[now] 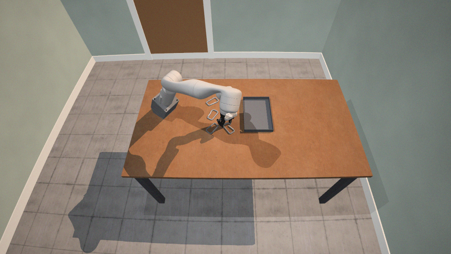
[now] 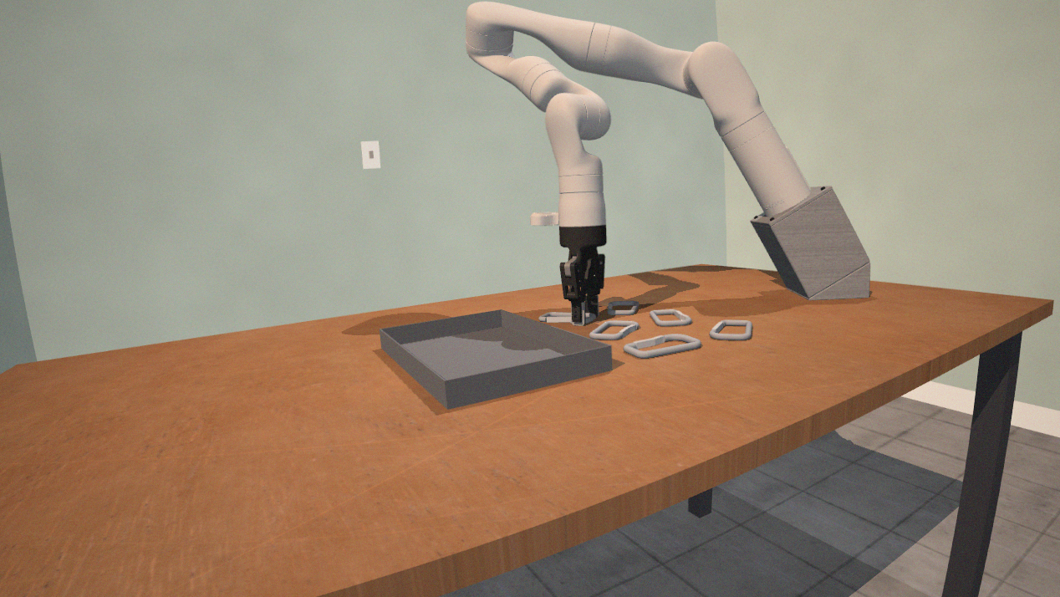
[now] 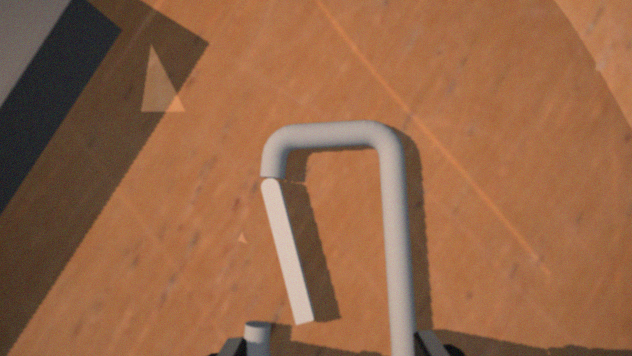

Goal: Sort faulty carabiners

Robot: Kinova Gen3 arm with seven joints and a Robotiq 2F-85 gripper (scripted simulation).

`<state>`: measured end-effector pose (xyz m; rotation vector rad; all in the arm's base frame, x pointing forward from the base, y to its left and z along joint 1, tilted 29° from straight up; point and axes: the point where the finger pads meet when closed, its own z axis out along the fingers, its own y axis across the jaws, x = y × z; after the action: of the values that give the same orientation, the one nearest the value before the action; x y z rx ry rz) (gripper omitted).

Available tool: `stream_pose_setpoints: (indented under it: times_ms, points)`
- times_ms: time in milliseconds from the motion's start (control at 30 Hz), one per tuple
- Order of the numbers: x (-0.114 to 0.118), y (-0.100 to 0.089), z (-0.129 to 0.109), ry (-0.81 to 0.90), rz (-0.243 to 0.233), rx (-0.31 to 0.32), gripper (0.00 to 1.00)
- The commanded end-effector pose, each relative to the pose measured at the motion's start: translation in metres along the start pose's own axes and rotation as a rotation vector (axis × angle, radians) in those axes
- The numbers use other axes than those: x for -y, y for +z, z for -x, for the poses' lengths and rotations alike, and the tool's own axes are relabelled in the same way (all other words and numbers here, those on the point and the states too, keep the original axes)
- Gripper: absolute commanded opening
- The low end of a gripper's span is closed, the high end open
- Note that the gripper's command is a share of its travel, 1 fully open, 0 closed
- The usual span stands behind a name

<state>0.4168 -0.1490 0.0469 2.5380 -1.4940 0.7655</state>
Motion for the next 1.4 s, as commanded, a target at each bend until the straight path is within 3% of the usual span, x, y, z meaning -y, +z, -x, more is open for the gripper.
stream_pose_setpoints:
  times_ms: [0,233,267,800,833,1367]
  points:
    - [0.0,0.0,0.0,0.0,-0.001,-0.001,0.0]
    - [0.0,0.0,0.0,0.0,-0.001,-0.001,0.0]
    - [0.001,-0.05,-0.001,0.0,-0.001,-0.001,0.0]
    - [0.001,-0.05,-0.001,0.0,-0.001,-0.001,0.0]
    - [0.001,-0.084,-0.001,-0.006,0.001,0.012,0.0]
    - [0.001,-0.084,-0.001,-0.006,0.001,0.012,0.0]
